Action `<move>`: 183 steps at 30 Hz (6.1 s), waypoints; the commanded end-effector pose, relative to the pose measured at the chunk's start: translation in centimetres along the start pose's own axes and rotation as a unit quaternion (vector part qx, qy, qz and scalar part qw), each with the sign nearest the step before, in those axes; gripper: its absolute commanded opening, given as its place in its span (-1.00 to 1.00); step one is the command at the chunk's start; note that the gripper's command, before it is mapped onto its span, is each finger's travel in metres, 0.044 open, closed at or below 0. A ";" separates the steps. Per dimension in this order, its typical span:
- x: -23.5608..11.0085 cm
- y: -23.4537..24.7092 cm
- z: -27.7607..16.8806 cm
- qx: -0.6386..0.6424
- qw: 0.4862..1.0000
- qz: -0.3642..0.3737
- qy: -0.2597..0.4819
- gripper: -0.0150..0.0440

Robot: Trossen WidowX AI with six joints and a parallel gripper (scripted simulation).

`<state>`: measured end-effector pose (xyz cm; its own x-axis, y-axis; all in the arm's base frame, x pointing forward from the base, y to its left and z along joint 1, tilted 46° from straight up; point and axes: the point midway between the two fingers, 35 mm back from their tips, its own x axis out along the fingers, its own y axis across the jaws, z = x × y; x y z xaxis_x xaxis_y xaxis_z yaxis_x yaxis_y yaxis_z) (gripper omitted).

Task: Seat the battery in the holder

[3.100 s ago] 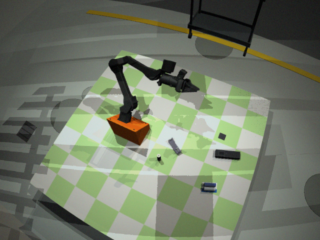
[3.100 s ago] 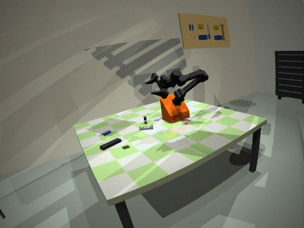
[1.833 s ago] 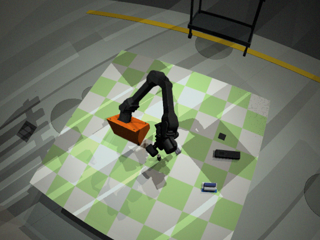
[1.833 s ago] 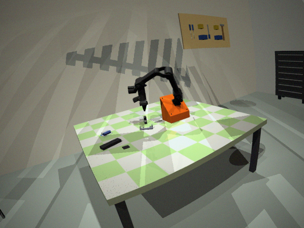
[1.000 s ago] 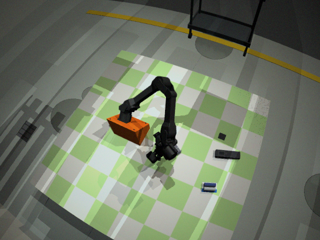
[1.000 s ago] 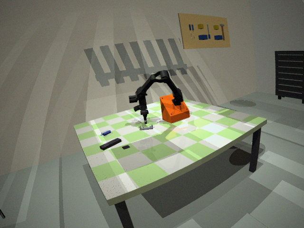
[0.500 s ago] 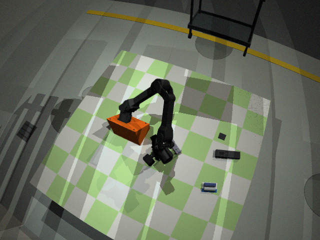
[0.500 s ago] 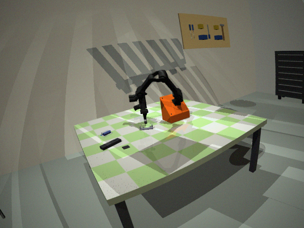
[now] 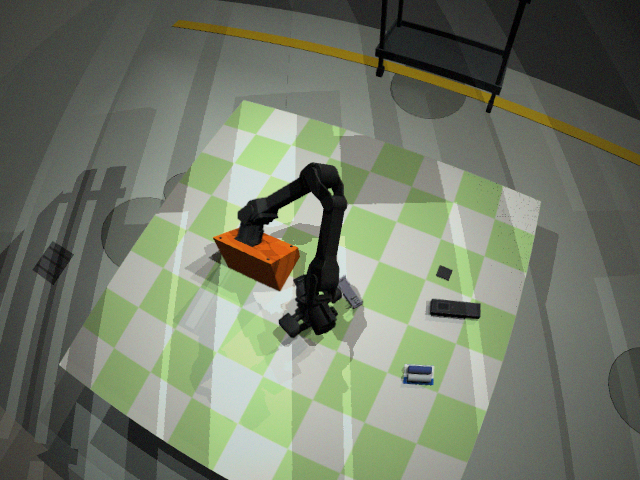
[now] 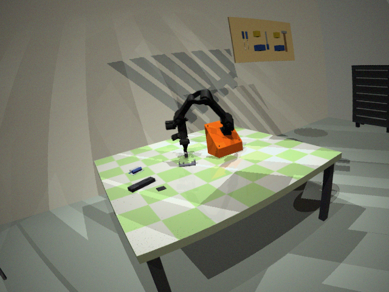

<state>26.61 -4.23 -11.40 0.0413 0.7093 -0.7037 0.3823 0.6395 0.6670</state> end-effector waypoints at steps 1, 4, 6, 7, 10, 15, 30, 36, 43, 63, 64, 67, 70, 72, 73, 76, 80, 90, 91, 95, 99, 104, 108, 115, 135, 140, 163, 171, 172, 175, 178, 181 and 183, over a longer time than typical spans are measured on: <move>0.0 -0.5 0.1 -0.003 1.000 -0.002 0.000 -0.49; -0.2 -0.3 0.0 0.001 1.000 0.000 0.000 -0.49; -1.5 -0.3 0.2 0.002 1.000 -0.002 -0.002 -0.49; -2.5 -0.4 0.3 0.002 1.000 -0.003 -0.003 -0.49; -5.6 -0.5 0.4 0.000 1.000 -0.004 -0.002 -0.49; -8.0 -0.5 0.1 -0.002 1.000 -0.004 0.000 -0.49; -6.3 -1.0 0.3 -0.183 0.983 -0.003 -0.001 -0.05; -3.5 -1.9 0.3 -0.480 0.877 -0.003 0.001 0.29; -1.0 -2.7 0.1 -0.711 0.703 -0.002 0.002 0.29; 0.1 -2.7 0.2 -0.711 0.703 -0.002 0.002 0.29; 0.2 -2.7 0.2 -0.711 0.703 -0.002 0.002 0.29; 0.7 -2.7 0.2 -0.711 0.703 -0.002 0.002 0.29; 1.2 -2.7 0.2 -0.711 0.704 -0.002 0.002 0.29; 1.6 -2.7 0.2 -0.711 0.703 -0.002 0.002 0.29; 1.7 -2.7 0.2 -0.711 0.703 -0.002 0.002 0.29; 2.2 -2.7 0.2 -0.711 0.703 -0.002 0.002 0.29; 2.9 -2.6 0.2 -0.711 0.703 -0.002 0.002 0.29; 4.1 -2.6 0.1 -0.711 0.703 -0.001 0.002 0.20; 4.1 -2.6 0.1 -0.711 0.703 -0.001 0.002 0.11; 4.1 -2.6 0.1 -0.711 0.703 -0.001 0.002 -0.04; 4.1 -2.6 0.1 -0.711 0.703 -0.001 0.002 -0.13; 4.1 -2.6 0.1 -0.711 0.703 -0.001 0.002 -0.25; 3.9 -2.6 0.1 -0.711 0.703 -0.001 0.002 -0.26; -1.0 -2.7 0.1 -0.711 0.703 -0.002 0.002 -0.26; -2.3 3.4 1.5 -0.450 0.893 -0.014 0.003 -0.26; -2.6 5.4 1.6 -0.360 0.933 -0.014 0.002 -0.26; -3.6 14.6 0.4 0.081 0.997 -0.015 0.005 -0.26; -3.4 14.8 0.3 0.097 0.995 -0.017 0.010 -0.26; -3.2 14.8 0.3 0.096 0.995 -0.017 0.017 -0.26; -2.4 14.8 0.1 0.092 0.995 -0.016 0.040 -0.26; -1.7 14.9 0.0 0.091 0.994 -0.015 0.064 -0.26; -1.0 14.9 -0.1 0.089 0.992 -0.013 0.087 -0.26; -0.6 14.9 -0.2 0.087 0.991 -0.013 0.102 -0.26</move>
<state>31.93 4.43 -0.69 -0.1215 0.7382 -0.6636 0.5437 0.6088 0.5777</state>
